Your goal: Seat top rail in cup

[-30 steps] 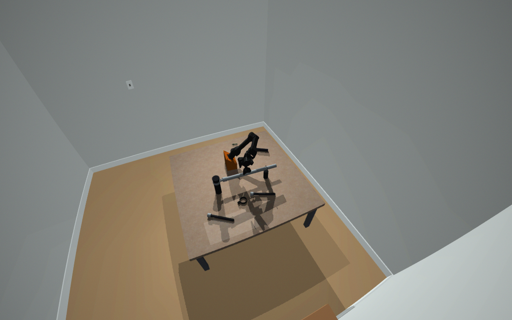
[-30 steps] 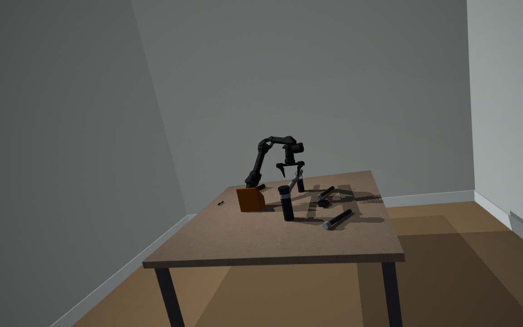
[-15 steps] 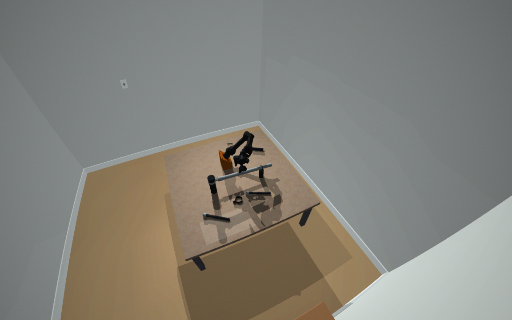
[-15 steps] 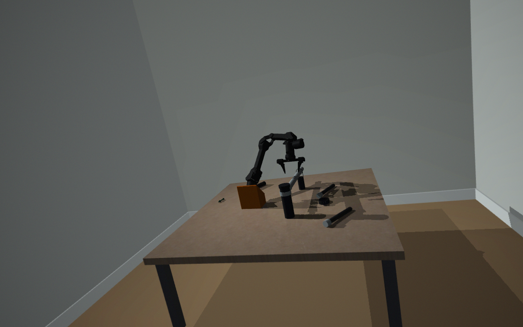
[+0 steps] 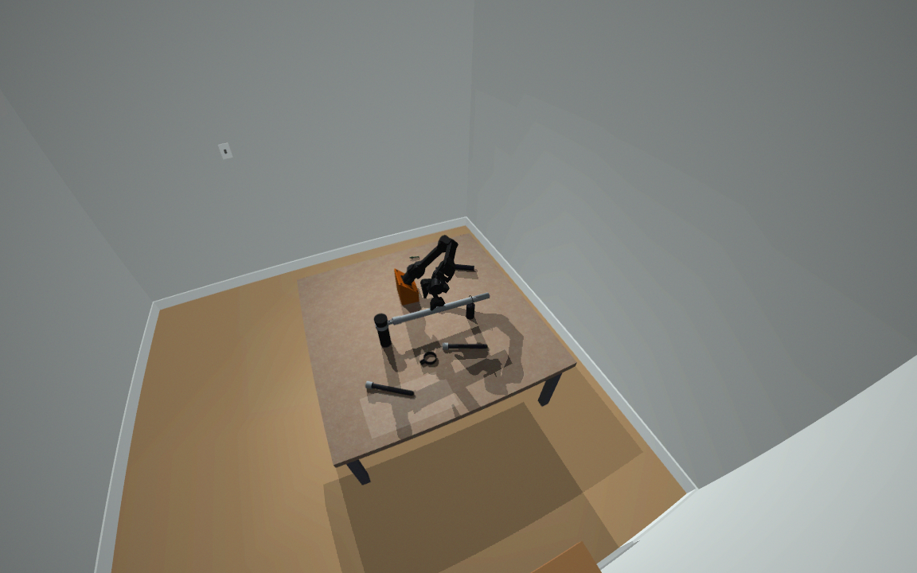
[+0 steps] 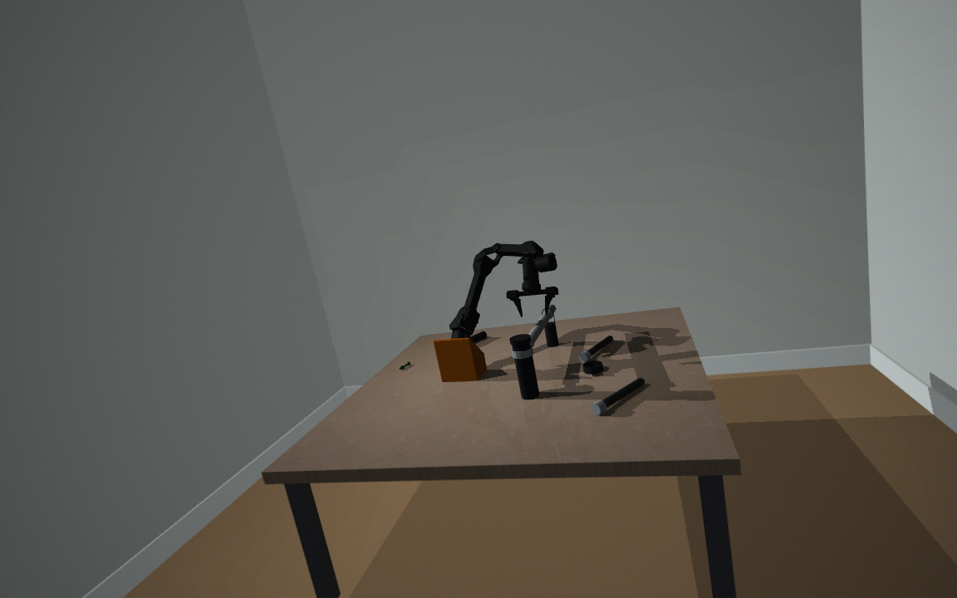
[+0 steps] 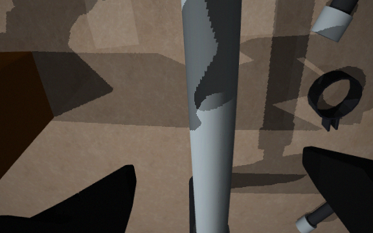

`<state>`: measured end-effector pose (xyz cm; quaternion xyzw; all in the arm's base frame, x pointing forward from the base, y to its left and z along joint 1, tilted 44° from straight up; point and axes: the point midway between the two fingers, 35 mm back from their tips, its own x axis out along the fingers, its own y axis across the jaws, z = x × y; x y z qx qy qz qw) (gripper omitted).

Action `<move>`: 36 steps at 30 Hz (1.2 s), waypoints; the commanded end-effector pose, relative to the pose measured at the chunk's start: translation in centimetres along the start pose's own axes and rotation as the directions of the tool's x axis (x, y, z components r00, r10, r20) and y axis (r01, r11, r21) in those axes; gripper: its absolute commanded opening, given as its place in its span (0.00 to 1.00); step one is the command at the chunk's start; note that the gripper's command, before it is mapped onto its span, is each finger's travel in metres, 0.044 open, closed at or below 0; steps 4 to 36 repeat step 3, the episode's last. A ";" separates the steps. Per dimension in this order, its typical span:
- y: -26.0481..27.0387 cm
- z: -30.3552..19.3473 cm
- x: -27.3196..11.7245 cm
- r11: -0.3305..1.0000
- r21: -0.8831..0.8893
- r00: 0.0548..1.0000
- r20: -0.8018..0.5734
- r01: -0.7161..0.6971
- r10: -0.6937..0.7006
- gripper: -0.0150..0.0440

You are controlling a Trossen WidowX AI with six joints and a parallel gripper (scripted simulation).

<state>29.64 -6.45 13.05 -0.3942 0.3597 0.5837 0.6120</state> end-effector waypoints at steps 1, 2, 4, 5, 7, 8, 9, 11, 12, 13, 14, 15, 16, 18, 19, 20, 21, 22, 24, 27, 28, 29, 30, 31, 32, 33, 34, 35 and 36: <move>0.0 0.0 0.0 1.000 -0.003 1.000 -0.002 -0.002 0.002 1.00; 0.0 0.0 0.0 1.000 -0.003 1.000 -0.002 -0.002 0.002 1.00; 0.0 0.0 0.0 1.000 -0.003 1.000 -0.002 -0.002 0.002 1.00; 0.0 0.0 0.0 1.000 -0.003 1.000 -0.002 -0.002 0.002 1.00; 0.0 0.0 0.0 1.000 -0.003 1.000 -0.002 -0.002 0.002 1.00; 0.0 0.0 0.0 1.000 -0.003 1.000 -0.002 -0.002 0.002 1.00; 0.0 0.0 0.0 1.000 -0.003 1.000 -0.002 -0.002 0.002 1.00; 0.0 0.0 0.0 1.000 -0.003 1.000 -0.002 -0.002 0.002 1.00; 0.0 0.0 0.0 1.000 -0.003 1.000 -0.002 -0.002 0.002 1.00; 0.0 0.0 0.0 1.000 -0.003 1.000 -0.002 -0.002 0.002 1.00; 0.0 0.0 0.0 1.000 -0.003 1.000 -0.002 -0.002 0.002 1.00; 0.0 0.0 0.0 1.000 -0.003 1.000 -0.002 -0.002 0.002 1.00; 0.0 0.0 0.0 1.000 -0.003 1.000 -0.002 -0.002 0.002 1.00; 0.0 0.0 0.0 1.000 -0.003 1.000 -0.002 -0.002 0.002 1.00; 0.0 0.0 0.0 1.000 -0.003 1.000 -0.002 -0.002 0.002 1.00; 0.0 0.0 0.0 1.000 -0.003 1.000 -0.002 -0.002 0.002 1.00; 0.0 0.0 0.0 1.000 -0.003 1.000 -0.002 -0.002 0.002 1.00; 0.0 0.0 0.0 1.000 -0.003 1.000 -0.002 -0.002 0.002 1.00; 0.0 0.0 0.0 1.000 -0.003 1.000 -0.002 -0.002 0.002 1.00; 0.0 0.0 0.0 1.000 -0.003 1.000 -0.002 -0.002 0.002 1.00; 0.0 0.0 0.0 1.000 -0.003 1.000 -0.002 -0.002 0.002 1.00; 0.0 0.0 0.0 1.000 -0.003 1.000 -0.002 -0.002 0.002 1.00; 0.0 0.0 0.0 1.000 -0.003 1.000 -0.002 -0.002 0.002 1.00; 0.0 0.0 0.0 1.000 -0.003 1.000 -0.002 -0.002 0.002 1.00; 0.0 0.0 0.0 1.000 -0.003 1.000 -0.002 -0.002 0.002 1.00; 0.0 0.0 0.0 1.000 -0.003 1.000 -0.002 -0.002 0.002 1.00; 0.0 0.0 0.0 1.000 -0.003 1.000 -0.002 -0.002 0.002 1.00; 0.0 0.0 0.0 1.000 -0.003 1.000 -0.002 -0.002 0.002 1.00; 0.0 0.0 0.0 1.000 -0.003 1.000 -0.002 -0.002 0.002 1.00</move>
